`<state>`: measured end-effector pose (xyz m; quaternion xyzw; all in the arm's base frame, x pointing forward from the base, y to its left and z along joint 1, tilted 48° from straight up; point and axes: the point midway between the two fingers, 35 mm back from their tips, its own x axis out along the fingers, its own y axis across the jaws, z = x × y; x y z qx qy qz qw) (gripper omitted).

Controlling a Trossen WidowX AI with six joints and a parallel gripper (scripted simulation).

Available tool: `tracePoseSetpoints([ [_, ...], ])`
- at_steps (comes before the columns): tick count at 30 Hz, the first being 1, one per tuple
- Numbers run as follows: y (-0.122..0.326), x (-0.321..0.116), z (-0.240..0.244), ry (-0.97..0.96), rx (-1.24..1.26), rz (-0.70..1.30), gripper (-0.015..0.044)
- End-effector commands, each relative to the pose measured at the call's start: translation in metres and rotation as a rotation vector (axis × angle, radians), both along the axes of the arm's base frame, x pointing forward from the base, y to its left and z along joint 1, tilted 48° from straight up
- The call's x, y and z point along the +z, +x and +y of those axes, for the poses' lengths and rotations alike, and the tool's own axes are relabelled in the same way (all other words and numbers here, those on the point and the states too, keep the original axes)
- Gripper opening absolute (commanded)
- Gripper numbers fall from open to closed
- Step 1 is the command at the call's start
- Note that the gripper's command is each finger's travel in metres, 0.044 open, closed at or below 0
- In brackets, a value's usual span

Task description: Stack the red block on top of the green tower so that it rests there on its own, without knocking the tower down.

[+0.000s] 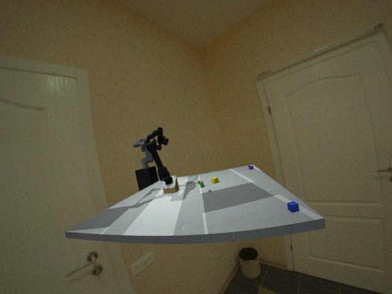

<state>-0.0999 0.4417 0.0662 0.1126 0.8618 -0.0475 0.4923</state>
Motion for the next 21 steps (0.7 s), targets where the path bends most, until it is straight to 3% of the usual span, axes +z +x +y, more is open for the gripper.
tracePoseSetpoints([
  [1, 0.060, -0.033, -0.009, -0.030, 0.001, -0.129, 0.0440],
  [10, 0.179, -0.089, -0.054, -0.156, 0.060, -0.355, 0.0440],
  [21, 0.289, -0.137, -0.158, -0.418, 0.230, -0.480, 0.0440],
])
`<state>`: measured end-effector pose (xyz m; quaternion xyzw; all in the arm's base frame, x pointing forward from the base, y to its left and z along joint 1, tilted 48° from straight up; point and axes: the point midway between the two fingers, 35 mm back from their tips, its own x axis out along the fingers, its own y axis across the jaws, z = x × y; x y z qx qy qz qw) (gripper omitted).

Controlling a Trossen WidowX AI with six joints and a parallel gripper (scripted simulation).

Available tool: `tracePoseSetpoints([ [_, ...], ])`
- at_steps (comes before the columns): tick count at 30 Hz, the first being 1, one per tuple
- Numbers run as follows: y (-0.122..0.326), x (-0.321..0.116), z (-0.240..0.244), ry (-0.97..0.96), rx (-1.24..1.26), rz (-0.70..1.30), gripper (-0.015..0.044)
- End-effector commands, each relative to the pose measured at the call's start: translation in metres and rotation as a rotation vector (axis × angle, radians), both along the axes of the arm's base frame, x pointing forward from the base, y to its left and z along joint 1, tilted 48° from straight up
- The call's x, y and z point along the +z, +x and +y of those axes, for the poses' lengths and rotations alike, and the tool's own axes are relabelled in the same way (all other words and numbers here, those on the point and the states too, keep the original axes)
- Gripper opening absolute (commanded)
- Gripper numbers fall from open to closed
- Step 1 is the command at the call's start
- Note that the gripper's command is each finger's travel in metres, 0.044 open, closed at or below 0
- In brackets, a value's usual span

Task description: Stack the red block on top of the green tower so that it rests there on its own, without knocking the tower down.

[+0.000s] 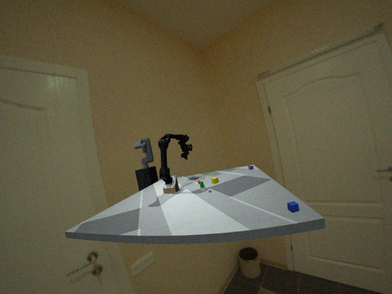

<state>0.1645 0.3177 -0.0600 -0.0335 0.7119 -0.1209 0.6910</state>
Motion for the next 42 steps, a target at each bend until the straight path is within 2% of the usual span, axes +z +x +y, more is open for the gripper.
tracePoseSetpoints([
  [1, 0.032, -0.014, -0.046, -0.124, 0.057, -0.015, 0.0440],
  [9, 0.077, -0.032, -0.139, -0.367, 0.175, 0.042, 0.0440],
  [17, 0.093, -0.039, -0.226, -0.570, 0.298, 0.191, 0.0440],
  [25, 0.090, -0.037, -0.226, -0.573, 0.301, 0.195, 0.0440],
  [33, 0.087, -0.065, -0.256, -0.575, 0.301, 0.195, 0.0440],
  [42, 0.085, -0.068, -0.260, -0.575, 0.301, 0.195, 0.0440],
])
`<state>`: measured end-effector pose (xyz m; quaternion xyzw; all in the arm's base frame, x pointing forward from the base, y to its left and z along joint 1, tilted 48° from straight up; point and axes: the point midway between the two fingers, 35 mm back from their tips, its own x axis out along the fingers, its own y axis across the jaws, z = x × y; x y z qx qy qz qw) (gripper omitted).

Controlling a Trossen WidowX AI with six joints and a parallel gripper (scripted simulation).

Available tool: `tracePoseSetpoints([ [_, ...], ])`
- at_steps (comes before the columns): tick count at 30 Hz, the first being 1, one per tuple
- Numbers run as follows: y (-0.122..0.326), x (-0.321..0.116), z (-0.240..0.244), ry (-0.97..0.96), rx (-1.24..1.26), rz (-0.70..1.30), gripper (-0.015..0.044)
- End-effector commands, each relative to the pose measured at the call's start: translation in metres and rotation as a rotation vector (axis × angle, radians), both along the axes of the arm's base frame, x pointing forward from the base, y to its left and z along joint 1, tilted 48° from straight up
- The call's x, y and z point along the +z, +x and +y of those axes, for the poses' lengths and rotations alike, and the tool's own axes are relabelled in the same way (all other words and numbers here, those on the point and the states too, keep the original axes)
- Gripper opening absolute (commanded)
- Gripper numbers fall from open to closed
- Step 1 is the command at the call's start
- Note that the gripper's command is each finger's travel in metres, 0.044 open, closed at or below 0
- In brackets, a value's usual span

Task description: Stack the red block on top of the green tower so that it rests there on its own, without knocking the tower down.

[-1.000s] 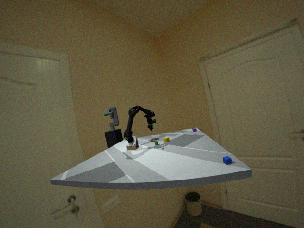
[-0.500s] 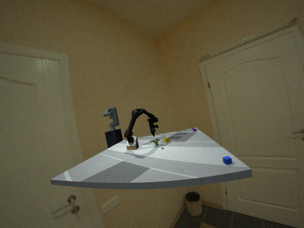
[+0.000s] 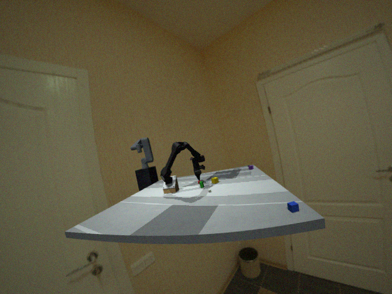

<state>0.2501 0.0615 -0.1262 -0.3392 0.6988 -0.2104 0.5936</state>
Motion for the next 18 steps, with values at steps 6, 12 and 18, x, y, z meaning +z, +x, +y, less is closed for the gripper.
tracePoseSetpoints([
  [6, -0.001, -0.009, -0.011, -0.006, 0.006, 0.004, 0.0440],
  [12, -0.002, -0.015, -0.018, -0.006, 0.006, 0.004, 0.0440],
  [18, -0.003, -0.022, -0.025, -0.007, 0.005, 0.004, 0.0440],
])
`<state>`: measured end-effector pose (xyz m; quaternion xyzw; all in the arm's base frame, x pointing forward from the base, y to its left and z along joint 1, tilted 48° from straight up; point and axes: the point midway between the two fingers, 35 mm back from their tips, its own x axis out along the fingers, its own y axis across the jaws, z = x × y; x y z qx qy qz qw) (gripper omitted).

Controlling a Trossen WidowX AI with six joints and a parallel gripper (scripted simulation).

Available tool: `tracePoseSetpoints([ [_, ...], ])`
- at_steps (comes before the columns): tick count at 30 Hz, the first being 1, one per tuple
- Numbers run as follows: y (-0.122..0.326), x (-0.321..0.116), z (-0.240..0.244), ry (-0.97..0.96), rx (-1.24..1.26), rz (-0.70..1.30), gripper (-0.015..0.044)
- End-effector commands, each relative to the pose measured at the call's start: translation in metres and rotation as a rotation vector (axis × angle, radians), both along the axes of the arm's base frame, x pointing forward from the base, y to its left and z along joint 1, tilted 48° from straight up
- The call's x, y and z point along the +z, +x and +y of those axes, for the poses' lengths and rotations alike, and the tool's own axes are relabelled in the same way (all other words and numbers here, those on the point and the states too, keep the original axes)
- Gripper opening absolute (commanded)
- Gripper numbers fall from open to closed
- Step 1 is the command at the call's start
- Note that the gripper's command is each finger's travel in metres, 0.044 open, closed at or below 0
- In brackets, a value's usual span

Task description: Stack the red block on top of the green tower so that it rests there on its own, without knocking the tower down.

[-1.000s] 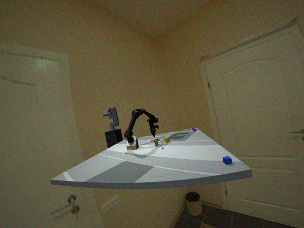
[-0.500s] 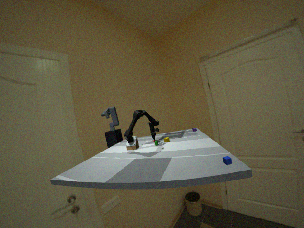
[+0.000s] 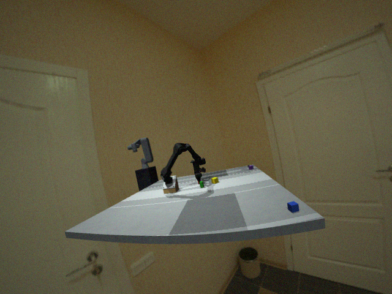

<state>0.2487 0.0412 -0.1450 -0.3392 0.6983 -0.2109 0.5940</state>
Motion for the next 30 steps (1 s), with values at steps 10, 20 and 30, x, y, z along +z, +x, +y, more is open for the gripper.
tracePoseSetpoints([
  [10, -0.0017, -0.0034, -0.0060, -0.006, 0.006, 0.005, 0.0440],
  [20, -0.0015, -0.0031, -0.0059, -0.003, -0.001, 0.004, 0.0335],
  [30, -0.0015, -0.0031, -0.0059, -0.003, -0.001, 0.004, 0.0092],
])
